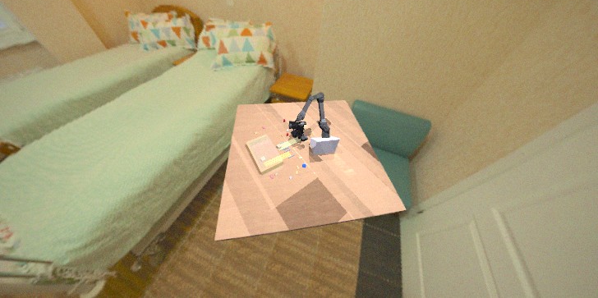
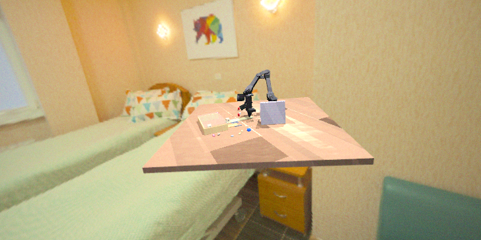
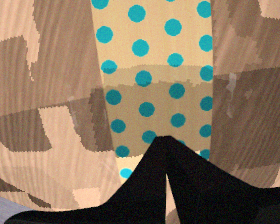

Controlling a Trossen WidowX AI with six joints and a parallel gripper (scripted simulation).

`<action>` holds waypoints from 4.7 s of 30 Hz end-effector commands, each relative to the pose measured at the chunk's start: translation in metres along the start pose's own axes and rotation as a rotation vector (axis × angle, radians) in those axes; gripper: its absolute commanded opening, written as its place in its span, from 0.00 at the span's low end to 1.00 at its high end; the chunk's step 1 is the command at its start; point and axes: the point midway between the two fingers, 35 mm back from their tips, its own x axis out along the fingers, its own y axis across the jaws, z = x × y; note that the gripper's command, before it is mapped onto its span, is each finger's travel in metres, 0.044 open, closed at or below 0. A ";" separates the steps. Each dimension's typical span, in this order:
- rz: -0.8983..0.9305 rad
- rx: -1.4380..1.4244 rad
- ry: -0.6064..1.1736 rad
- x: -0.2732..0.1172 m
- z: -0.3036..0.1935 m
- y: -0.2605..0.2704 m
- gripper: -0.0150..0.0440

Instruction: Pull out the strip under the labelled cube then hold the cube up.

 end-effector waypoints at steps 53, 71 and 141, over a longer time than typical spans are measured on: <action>0.005 -0.176 0.021 -0.044 0.058 0.000 0.97; 0.005 -0.174 0.019 -0.051 0.117 -0.004 1.00; 0.003 -0.170 0.016 -0.004 0.209 -0.001 0.68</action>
